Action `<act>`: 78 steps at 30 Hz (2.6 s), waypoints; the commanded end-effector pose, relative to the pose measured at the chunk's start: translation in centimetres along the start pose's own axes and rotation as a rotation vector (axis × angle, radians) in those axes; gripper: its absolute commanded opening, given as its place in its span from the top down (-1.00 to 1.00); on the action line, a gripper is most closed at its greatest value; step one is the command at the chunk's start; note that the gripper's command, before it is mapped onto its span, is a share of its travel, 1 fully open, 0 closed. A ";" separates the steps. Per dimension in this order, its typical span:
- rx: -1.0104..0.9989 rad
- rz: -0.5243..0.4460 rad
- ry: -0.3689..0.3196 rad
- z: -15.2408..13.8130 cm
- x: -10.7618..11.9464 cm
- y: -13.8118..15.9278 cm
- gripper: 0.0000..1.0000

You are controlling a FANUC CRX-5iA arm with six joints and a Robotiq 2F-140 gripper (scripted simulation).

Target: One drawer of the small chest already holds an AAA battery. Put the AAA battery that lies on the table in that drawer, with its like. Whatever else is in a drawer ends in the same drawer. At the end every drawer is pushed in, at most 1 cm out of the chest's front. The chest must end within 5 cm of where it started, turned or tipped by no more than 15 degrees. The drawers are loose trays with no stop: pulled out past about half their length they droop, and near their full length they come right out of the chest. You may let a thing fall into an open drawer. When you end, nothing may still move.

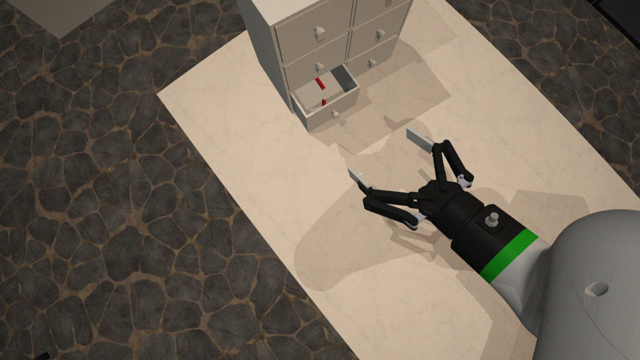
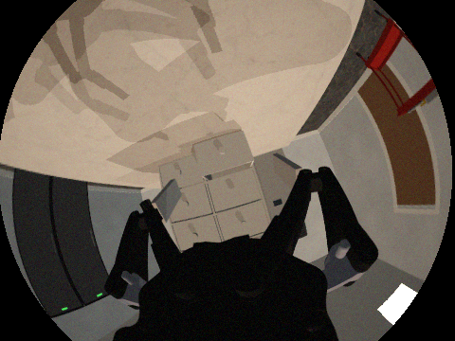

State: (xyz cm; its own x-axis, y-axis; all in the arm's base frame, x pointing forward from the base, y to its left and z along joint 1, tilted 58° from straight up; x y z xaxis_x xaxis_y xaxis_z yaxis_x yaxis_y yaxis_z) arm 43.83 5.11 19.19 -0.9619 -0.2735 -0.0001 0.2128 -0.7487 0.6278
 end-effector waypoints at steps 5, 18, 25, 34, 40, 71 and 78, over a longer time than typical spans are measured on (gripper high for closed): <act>-0.005 0.325 0.008 -1.7 2.4 4.2 -1.00; -0.010 0.514 0.042 -1.8 2.4 5.1 -1.00; -0.012 0.652 0.044 -1.8 2.1 5.4 -1.00; -0.015 0.859 0.030 -1.8 1.7 5.9 -1.00; -0.016 1.009 0.008 -1.7 1.3 6.2 -1.00; -0.016 1.044 0.003 -0.9 4.1 6.7 -1.00; -0.016 1.044 0.006 0.6 8.8 7.4 -1.00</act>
State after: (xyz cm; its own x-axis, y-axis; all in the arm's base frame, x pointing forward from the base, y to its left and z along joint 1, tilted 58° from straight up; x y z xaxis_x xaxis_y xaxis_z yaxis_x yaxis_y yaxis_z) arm 38.51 -2.20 23.74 -0.2990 -0.7911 0.5337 0.9399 -0.1474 0.3080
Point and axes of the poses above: the point where the finger pads meet when closed, its own x axis back along the fingers, its own z axis across the jaws, y = z × x, the point moved 3 cm from there along x, back along the fingers, and after that the axes turned 5 degrees about x, right-handed, at the moved point
